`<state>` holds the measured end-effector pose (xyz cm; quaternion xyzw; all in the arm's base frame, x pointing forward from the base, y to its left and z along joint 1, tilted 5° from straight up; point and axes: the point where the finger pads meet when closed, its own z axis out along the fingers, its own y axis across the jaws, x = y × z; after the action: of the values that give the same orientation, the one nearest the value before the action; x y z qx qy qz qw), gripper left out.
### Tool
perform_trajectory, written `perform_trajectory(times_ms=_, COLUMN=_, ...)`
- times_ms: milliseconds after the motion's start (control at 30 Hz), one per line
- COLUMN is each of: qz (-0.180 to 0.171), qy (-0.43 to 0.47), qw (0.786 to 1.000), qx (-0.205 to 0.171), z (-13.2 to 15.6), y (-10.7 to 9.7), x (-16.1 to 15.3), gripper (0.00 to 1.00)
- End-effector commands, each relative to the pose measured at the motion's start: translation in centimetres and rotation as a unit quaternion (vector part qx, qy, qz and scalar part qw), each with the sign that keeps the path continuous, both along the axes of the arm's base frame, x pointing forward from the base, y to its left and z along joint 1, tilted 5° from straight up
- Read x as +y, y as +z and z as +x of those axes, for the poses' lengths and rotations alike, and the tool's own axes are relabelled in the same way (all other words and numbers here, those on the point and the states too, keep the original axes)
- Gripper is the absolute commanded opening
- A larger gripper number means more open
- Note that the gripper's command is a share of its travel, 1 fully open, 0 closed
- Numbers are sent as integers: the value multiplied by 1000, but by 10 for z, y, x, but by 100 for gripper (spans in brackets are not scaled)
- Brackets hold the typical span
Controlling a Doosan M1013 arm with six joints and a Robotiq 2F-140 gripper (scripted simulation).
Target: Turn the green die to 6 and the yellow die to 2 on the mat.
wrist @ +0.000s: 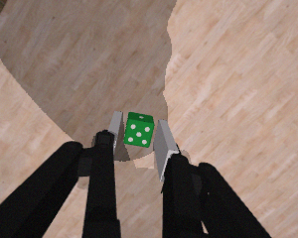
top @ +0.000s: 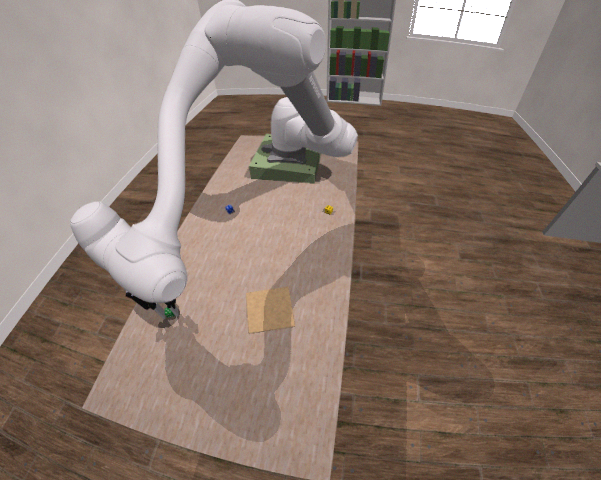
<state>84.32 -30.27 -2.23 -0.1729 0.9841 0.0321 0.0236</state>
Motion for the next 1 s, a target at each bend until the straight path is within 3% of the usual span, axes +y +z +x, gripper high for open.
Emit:
perform_trajectory(times_ms=0, qz=0, qy=0, qw=1000, qx=0, z=0, y=0, x=0, gripper=32)
perform_trajectory(times_ms=400, qz=0, qy=0, qw=1000, qx=0, z=0, y=0, x=0, gripper=32)
perform_trajectory(times_ms=433, qz=0, qy=0, qw=1000, qx=0, z=0, y=0, x=0, gripper=21)
perform_trajectory(times_ms=967, qz=0, qy=0, qw=1000, qx=0, z=0, y=0, x=0, gripper=21)
